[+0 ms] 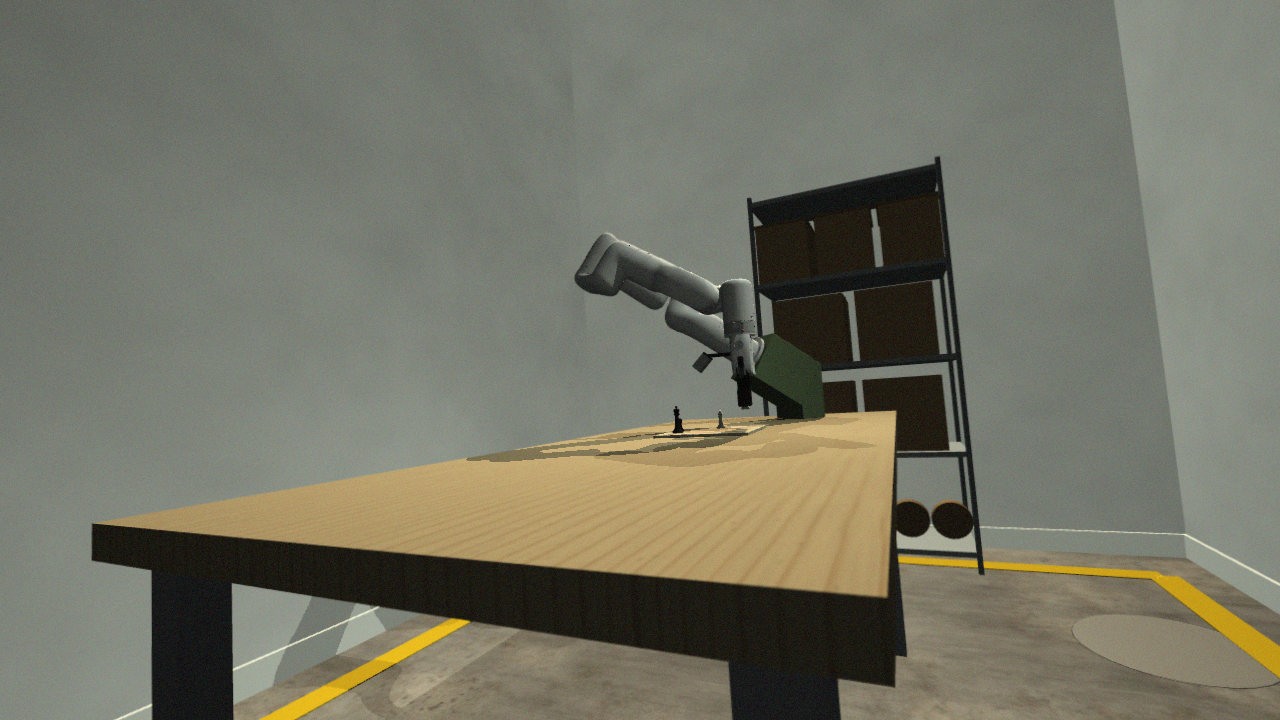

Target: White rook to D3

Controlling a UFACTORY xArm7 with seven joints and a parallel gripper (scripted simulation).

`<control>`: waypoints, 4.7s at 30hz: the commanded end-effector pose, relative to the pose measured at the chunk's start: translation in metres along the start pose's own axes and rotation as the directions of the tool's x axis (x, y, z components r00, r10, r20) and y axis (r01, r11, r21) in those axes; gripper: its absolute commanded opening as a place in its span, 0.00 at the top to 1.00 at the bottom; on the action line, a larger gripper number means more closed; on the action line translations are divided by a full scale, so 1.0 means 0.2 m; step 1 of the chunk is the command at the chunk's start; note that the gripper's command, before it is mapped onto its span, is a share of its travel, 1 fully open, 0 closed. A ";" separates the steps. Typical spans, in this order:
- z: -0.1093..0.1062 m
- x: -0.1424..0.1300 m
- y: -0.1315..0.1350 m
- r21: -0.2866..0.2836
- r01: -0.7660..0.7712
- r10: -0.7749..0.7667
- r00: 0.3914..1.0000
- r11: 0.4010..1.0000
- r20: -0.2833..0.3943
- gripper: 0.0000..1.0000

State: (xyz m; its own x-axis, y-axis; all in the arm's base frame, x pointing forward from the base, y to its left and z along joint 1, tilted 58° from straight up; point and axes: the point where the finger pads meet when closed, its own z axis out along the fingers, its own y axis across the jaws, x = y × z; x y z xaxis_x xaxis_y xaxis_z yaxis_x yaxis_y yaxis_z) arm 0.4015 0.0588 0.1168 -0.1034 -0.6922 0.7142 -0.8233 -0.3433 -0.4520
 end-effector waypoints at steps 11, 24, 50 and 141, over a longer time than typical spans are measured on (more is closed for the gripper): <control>-0.28 0.01 0.00 0.000 -0.001 0.001 1.000 1.000 -0.001 1.00; -0.29 0.24 -0.21 0.003 -0.083 0.083 0.997 0.997 0.001 1.00; -0.24 0.43 -0.31 0.000 -0.138 0.138 0.990 0.990 -0.001 1.00; 0.22 0.43 -0.32 0.000 -0.138 0.138 0.990 0.990 -0.001 1.00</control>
State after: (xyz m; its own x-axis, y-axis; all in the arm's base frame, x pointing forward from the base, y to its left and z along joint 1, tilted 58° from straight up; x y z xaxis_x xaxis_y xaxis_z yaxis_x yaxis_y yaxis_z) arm 0.4685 -0.0074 0.1828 -0.2182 -0.7309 0.6466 -0.8024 -0.2428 -0.5452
